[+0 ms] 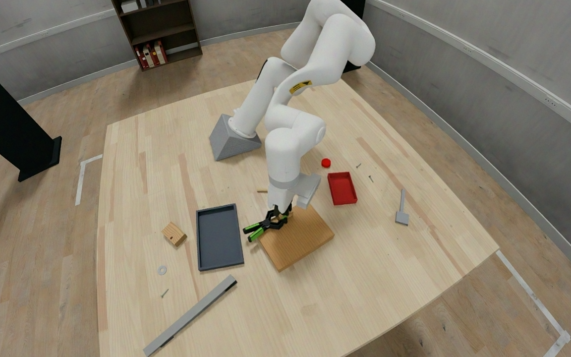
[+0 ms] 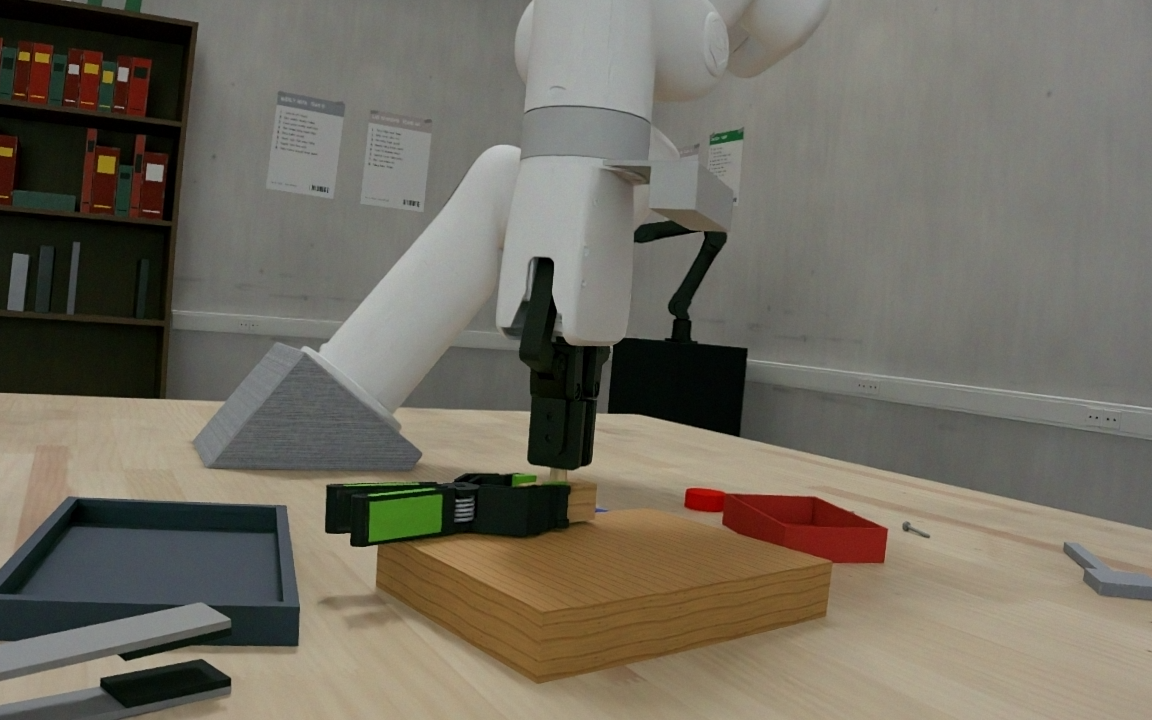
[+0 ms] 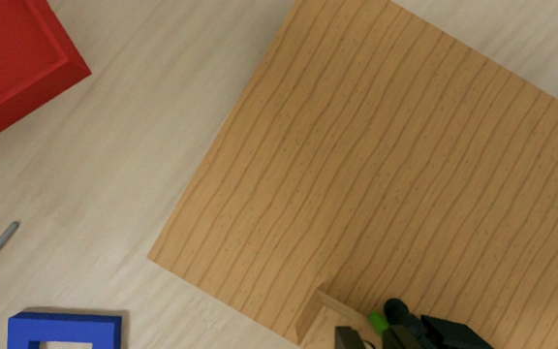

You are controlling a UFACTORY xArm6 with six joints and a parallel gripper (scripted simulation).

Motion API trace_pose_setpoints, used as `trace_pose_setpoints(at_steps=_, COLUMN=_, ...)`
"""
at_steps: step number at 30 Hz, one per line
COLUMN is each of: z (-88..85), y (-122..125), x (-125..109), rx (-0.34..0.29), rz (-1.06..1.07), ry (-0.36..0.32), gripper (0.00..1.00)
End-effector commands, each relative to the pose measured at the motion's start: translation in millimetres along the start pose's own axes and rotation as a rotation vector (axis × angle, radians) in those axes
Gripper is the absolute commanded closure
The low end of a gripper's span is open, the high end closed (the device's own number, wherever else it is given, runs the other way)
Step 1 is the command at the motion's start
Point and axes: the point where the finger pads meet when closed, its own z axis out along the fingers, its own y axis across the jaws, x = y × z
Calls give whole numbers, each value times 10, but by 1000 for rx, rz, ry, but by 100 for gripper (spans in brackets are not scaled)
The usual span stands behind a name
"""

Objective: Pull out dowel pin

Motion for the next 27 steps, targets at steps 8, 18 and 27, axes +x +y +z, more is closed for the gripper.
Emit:
trace_pose_setpoints(at_steps=8, z=-19, y=10, x=11, rx=-4, rz=228, ry=0, gripper=100)
trace_pose_setpoints(at_steps=18, z=-20, y=10, x=11, rx=-4, rz=397, ry=0, gripper=100)
trace_pose_setpoints(at_steps=27, z=-22, y=10, x=11, rx=-4, rz=585, ry=1, gripper=100)
